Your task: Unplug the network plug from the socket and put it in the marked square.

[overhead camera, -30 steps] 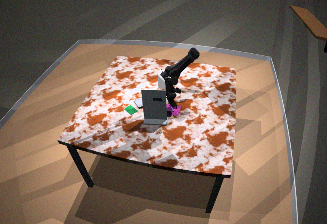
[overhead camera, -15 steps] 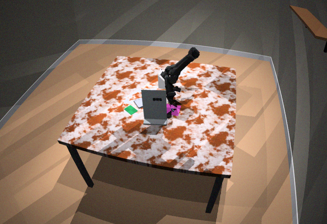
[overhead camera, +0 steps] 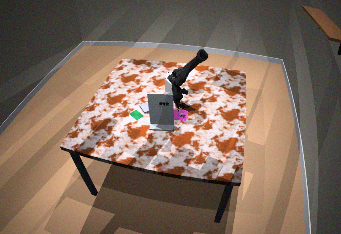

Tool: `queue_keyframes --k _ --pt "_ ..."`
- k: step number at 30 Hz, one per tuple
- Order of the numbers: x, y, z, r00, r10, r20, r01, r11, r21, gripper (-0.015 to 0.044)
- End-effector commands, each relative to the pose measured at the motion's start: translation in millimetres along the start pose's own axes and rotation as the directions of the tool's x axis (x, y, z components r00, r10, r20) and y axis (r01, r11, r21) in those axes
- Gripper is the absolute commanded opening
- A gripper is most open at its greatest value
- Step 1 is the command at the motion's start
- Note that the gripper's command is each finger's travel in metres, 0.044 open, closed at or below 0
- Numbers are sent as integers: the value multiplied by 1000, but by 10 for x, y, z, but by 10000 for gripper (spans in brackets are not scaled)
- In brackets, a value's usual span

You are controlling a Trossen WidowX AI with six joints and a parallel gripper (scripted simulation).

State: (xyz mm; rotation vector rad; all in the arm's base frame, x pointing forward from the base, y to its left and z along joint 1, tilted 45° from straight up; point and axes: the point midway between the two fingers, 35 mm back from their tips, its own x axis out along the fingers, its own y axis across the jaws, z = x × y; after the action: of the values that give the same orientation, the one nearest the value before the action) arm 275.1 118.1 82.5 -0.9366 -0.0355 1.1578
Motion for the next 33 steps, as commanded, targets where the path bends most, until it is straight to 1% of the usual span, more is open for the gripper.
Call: queue_keyframes --k 1,33 --pt "-43 -47 4 1000 -3 4 3 1000 -9 156" --pt "-381 -231 19 1000 -7 7 7 1000 -6 156"
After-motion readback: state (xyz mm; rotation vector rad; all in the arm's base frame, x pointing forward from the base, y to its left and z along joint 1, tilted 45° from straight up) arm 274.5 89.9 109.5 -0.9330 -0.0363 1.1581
